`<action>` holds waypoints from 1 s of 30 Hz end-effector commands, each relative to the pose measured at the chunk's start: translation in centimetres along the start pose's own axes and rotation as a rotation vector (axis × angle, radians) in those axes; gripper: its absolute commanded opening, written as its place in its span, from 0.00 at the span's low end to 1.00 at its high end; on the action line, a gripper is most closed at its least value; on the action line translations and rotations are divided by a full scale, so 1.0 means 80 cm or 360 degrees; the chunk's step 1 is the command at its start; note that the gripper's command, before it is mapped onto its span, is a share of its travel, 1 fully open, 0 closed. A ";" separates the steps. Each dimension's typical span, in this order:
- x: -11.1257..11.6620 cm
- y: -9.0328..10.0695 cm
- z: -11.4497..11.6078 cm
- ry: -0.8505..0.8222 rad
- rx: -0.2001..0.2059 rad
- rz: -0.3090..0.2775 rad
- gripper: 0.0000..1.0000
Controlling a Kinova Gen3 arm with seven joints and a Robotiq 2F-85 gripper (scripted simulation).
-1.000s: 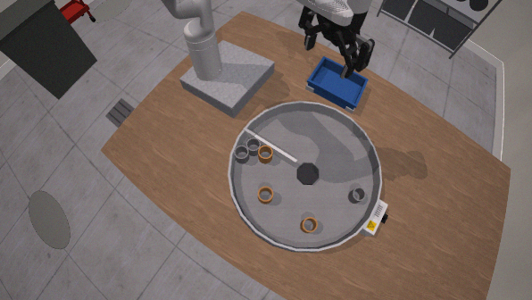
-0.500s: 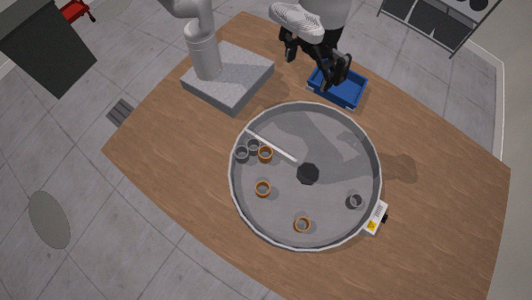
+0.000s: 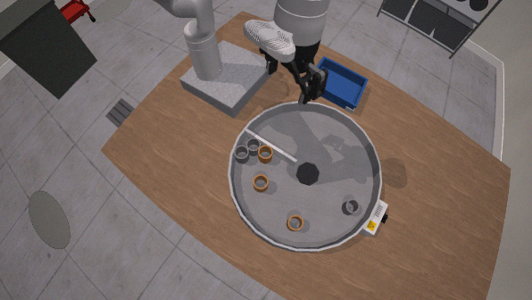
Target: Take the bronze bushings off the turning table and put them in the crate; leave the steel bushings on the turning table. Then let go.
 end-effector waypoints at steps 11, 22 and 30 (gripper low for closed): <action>0.046 -0.025 0.011 -0.0017 -0.0003 -0.0003 1.00; 0.056 -0.031 0.013 -0.0018 -0.0004 -0.0003 1.00; 0.055 -0.036 0.001 0.0051 0.0028 -0.0029 1.00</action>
Point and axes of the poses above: the point where the finger pads meet when closed, its own y axis back along the fingers, its own z axis across the jaws, x = y × z, the point moved 2 cm from there along y, back along the fingers, and after that the axes turned 1 degree about -y, right-handed, at the moved point
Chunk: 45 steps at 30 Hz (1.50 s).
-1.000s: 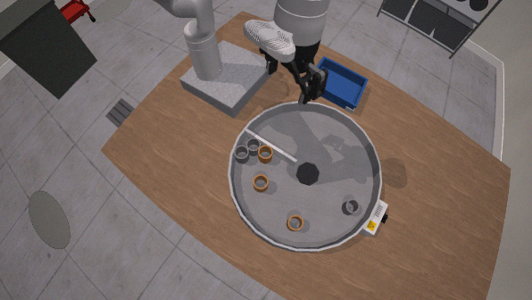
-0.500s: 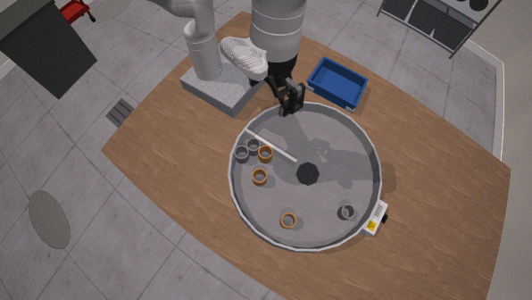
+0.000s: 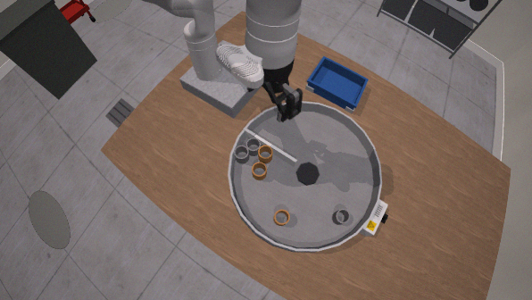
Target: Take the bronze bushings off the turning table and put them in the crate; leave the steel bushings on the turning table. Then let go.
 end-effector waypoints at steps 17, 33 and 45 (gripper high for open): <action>-0.001 -0.002 -0.003 0.0018 0.0005 -0.0014 1.00; -0.001 -0.002 -0.003 0.0018 0.0005 -0.0014 1.00; -0.001 -0.002 -0.003 0.0018 0.0005 -0.0014 1.00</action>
Point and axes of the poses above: the point where the finger pads meet when closed, its own y axis back along the fingers, its own z axis across the jaws, x = y × z, the point moved 2 cm from there along y, back along the fingers, and after that the axes turned 1 degree about -y, right-handed, at the moved point
